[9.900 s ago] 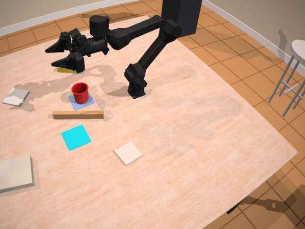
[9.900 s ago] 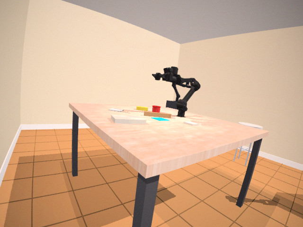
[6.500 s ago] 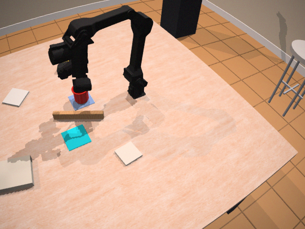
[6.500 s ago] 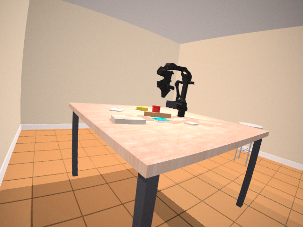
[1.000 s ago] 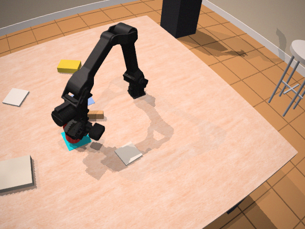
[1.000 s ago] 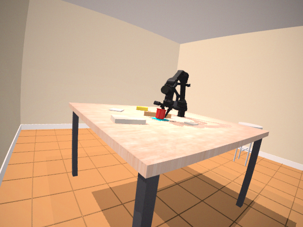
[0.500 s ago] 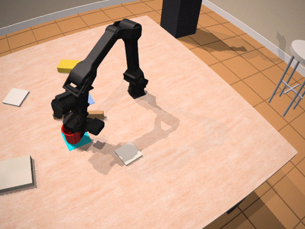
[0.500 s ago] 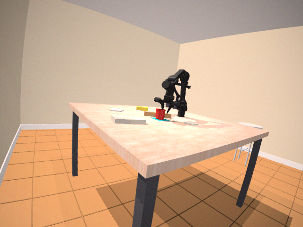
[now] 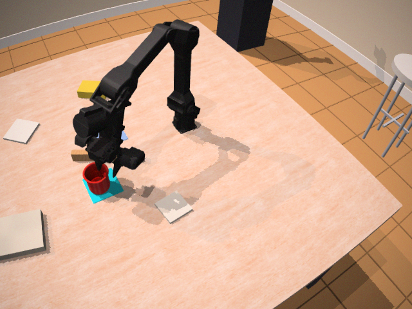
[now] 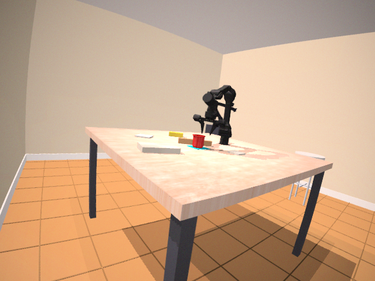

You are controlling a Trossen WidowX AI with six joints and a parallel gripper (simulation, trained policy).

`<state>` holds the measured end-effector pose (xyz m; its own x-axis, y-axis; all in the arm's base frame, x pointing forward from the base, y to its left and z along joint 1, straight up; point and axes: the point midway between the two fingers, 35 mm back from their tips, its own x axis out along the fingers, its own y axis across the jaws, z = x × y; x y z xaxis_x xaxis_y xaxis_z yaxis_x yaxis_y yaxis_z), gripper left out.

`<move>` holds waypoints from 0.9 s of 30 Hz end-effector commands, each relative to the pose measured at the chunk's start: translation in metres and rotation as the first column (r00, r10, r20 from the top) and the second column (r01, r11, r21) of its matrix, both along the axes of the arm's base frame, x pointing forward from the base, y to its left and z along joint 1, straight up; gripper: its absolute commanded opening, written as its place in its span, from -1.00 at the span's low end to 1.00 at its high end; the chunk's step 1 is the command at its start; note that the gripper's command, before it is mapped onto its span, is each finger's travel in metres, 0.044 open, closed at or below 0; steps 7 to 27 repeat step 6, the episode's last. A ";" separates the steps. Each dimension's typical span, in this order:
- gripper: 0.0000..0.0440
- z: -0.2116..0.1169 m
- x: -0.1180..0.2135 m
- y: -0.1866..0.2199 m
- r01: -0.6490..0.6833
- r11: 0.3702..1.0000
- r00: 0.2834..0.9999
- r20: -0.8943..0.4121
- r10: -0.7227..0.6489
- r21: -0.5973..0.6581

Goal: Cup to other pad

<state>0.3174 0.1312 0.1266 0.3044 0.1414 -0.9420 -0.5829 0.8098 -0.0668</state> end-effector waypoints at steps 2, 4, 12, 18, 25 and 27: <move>0.21 0.017 0.000 -0.001 0.007 1.000 0.999 0.035 -0.008 0.024; 0.42 0.024 0.001 -0.002 0.011 0.999 0.999 0.049 -0.013 0.030; 0.61 0.031 0.002 -0.003 0.018 0.999 0.998 0.061 -0.020 0.038; 0.61 0.031 0.002 -0.003 0.018 0.999 0.998 0.061 -0.020 0.038; 0.61 0.031 0.002 -0.003 0.018 0.999 0.998 0.061 -0.020 0.038; 0.61 0.031 0.002 -0.003 0.018 0.999 0.998 0.061 -0.020 0.038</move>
